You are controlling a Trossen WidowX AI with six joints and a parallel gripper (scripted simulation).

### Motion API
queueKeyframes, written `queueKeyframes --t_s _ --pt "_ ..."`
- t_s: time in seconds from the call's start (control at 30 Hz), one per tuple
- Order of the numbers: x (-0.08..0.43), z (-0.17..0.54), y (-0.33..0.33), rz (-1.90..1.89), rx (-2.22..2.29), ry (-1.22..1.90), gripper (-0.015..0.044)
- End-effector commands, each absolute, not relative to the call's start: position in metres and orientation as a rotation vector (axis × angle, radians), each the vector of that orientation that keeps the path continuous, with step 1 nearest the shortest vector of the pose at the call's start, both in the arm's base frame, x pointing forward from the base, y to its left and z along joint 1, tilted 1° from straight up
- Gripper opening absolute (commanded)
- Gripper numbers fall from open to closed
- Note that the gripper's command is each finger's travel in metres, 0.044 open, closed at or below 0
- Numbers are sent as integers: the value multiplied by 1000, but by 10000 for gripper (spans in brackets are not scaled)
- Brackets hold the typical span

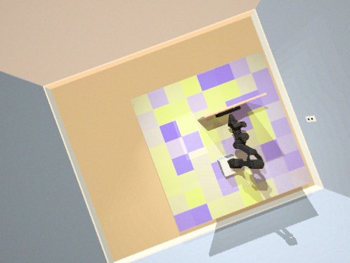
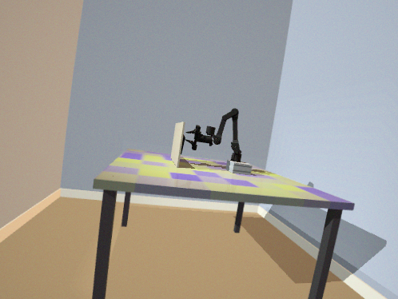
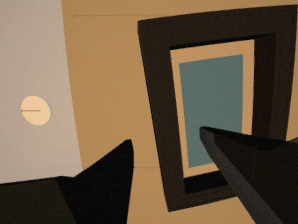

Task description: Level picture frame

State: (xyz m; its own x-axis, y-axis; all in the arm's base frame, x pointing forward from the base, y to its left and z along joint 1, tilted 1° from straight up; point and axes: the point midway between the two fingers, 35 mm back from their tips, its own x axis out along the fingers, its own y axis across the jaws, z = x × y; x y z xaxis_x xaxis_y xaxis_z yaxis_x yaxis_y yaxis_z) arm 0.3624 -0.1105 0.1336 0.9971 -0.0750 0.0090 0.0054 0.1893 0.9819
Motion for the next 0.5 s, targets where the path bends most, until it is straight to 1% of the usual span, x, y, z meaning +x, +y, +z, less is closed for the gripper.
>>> queueKeyframes --t_s 0.0,0.47 --pt "368 132 -111 -63 1386 -56 260" --pt "383 132 -112 -62 1386 -57 260"
